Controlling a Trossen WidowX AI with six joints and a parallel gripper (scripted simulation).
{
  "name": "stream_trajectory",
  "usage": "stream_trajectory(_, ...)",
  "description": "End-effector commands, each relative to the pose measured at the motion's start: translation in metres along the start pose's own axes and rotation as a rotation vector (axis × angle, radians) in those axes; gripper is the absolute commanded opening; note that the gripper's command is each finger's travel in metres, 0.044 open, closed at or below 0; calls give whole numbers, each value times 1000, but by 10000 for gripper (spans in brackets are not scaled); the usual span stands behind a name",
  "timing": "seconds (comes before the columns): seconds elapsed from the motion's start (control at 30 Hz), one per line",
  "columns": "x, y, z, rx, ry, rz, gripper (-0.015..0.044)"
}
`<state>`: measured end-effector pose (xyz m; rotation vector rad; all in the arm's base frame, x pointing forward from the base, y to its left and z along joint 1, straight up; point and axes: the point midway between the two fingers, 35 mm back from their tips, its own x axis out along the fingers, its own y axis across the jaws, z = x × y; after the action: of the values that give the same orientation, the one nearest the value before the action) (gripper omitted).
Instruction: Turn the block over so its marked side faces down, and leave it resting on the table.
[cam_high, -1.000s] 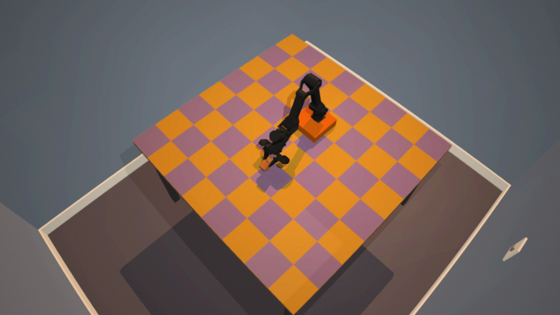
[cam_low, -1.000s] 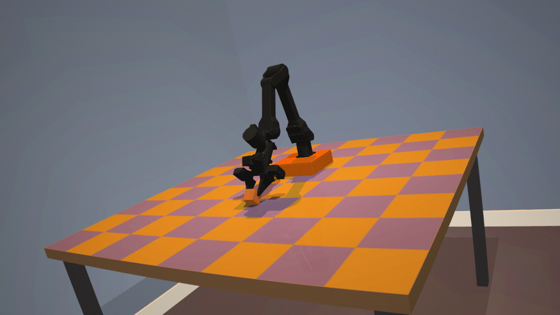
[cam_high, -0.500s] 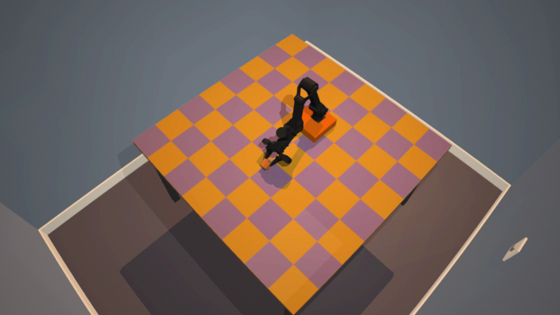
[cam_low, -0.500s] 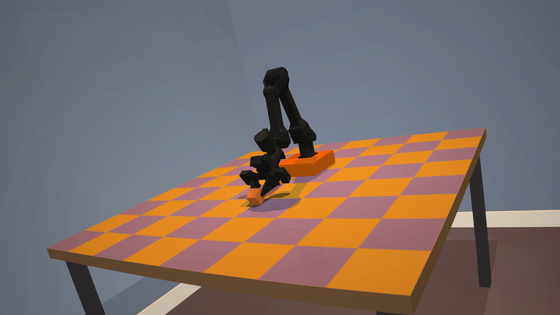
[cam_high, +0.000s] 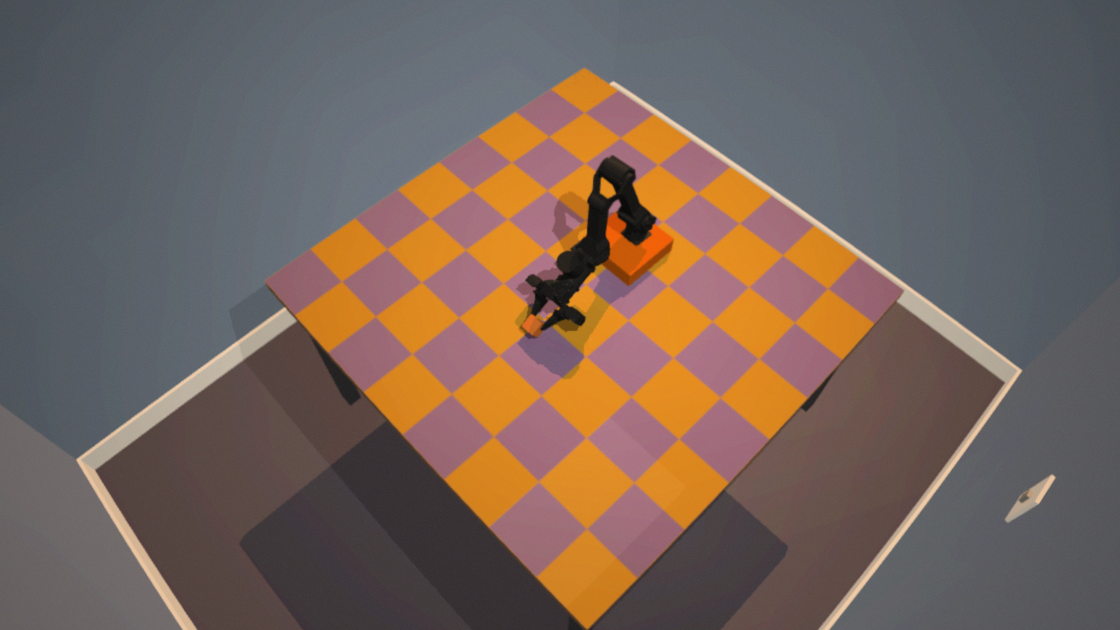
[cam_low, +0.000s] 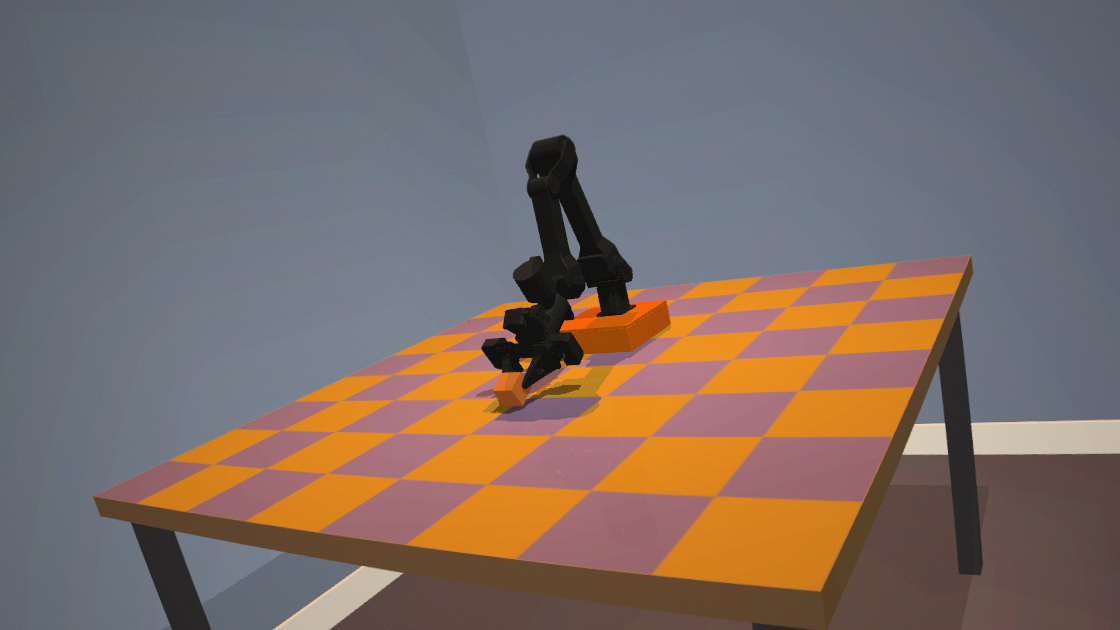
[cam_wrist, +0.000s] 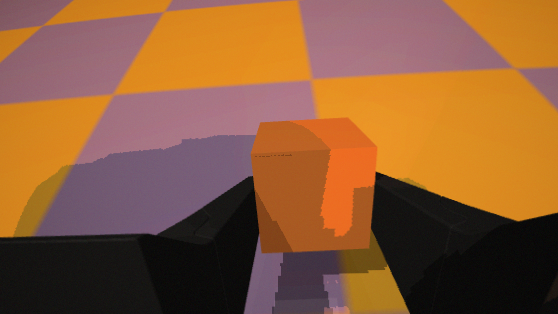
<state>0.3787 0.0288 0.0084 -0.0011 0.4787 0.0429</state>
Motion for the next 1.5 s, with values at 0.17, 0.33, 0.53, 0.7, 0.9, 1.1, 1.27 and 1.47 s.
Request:
stream_trajectory(0.17, 0, -1, 2, -6, -8, -4, 26)
stream_trajectory(0.33, 0, -1, 2, -6, -8, -4, 157)
stream_trajectory(0.53, 0, -1, 2, -6, -8, -4, 315)
stream_trajectory(0.7, 0, -1, 2, -6, -8, -4, 440)
stream_trajectory(0.9, 0, -1, 2, -6, -8, -4, 440)
stream_trajectory(1.1, 0, -1, 2, -6, -8, -4, 440)
stream_trajectory(1.27, 0, -1, 2, -6, -8, -4, 440)
stream_trajectory(1.47, 0, -1, 2, -6, -8, -4, 440)
